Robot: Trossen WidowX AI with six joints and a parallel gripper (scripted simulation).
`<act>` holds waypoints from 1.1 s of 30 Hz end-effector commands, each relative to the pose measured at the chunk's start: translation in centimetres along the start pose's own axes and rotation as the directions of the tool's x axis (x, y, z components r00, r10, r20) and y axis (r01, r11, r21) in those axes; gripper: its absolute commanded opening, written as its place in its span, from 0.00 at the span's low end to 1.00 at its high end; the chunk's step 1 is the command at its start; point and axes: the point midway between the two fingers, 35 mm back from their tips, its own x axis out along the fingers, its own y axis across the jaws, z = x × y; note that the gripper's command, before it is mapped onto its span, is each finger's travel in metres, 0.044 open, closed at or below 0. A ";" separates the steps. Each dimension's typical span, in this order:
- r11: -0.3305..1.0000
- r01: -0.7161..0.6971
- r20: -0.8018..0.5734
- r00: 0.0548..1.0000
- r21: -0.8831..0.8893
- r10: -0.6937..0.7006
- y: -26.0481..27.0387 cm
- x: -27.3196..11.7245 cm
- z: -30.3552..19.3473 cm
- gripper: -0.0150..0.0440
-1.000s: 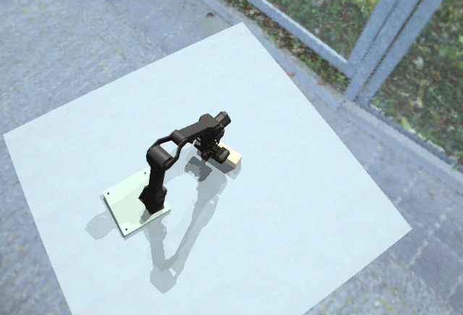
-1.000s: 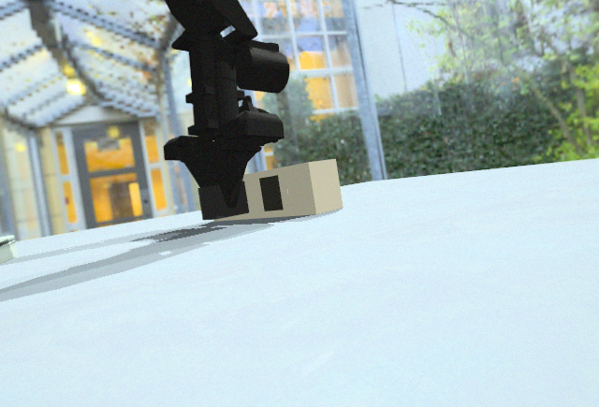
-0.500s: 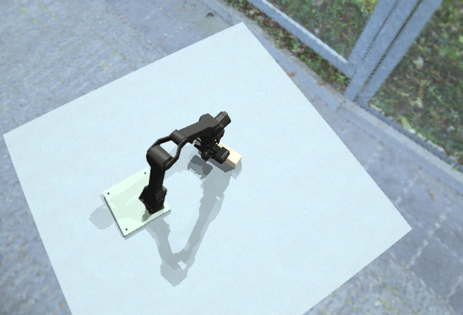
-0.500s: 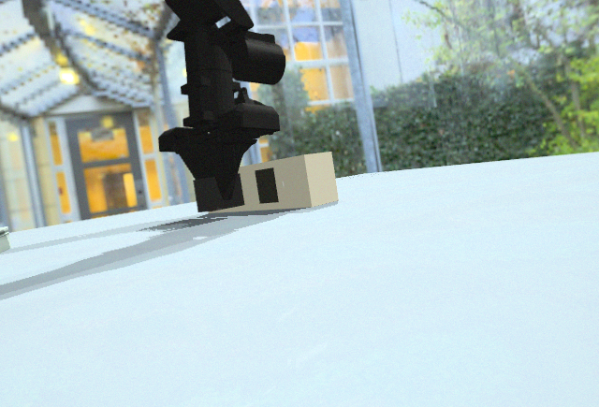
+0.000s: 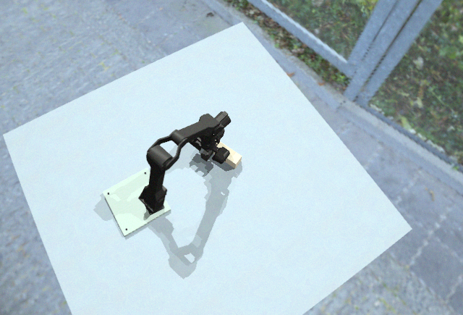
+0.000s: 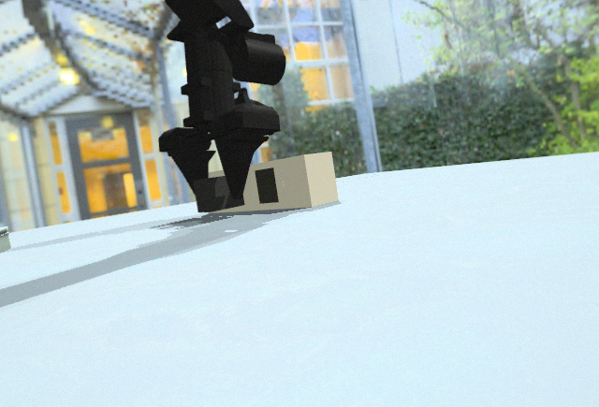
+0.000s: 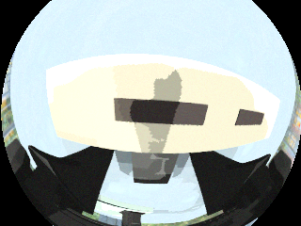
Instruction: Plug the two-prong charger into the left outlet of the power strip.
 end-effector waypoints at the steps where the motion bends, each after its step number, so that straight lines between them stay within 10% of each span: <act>1: 1.000 0.001 0.002 1.000 0.000 -0.001 0.0 0.0 0.0 1.00; 33: 1.000 0.001 0.022 1.000 0.000 -0.001 0.0 0.1 -0.9 1.00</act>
